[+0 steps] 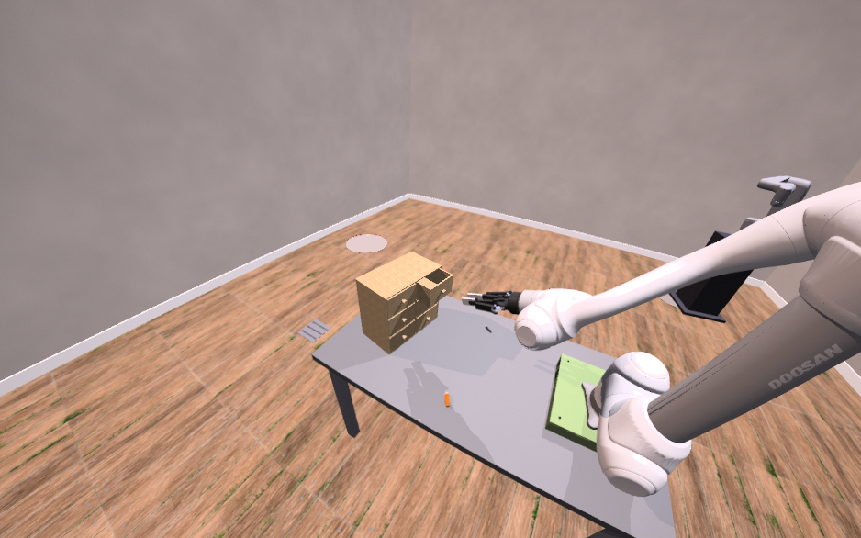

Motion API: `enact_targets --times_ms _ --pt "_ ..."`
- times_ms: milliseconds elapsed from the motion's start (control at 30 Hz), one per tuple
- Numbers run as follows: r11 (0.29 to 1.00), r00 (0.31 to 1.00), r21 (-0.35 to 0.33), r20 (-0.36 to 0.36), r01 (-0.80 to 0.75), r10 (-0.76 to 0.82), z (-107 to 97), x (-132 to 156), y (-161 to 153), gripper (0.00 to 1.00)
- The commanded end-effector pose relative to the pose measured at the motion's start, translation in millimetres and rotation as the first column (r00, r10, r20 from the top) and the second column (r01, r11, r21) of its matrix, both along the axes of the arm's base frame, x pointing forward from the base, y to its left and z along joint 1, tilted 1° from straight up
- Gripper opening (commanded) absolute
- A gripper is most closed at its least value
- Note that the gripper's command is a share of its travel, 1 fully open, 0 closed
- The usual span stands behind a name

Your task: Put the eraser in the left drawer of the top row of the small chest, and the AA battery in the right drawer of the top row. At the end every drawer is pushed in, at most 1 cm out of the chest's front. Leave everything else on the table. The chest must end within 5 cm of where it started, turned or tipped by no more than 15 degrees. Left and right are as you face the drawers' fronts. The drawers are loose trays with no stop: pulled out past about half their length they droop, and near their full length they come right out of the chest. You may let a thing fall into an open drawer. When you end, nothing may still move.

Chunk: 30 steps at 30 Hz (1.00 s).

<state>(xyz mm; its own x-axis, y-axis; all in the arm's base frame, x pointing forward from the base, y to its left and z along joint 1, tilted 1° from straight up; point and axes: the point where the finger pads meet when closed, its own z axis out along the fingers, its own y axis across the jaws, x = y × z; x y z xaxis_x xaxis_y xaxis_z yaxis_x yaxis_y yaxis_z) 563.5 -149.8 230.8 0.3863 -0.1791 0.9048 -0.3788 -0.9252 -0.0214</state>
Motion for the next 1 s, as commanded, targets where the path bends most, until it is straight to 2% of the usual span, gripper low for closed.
enact_targets --times_ms 0,367,967 --pt "1.000 1.000 0.008 -0.026 0.003 -0.002 2 -2 0 0.20" --pt "0.999 0.995 0.041 -0.104 0.002 0.003 9 -9 3 0.20" --pt "0.998 0.988 0.059 -0.153 0.006 0.003 14 -13 4 0.20"
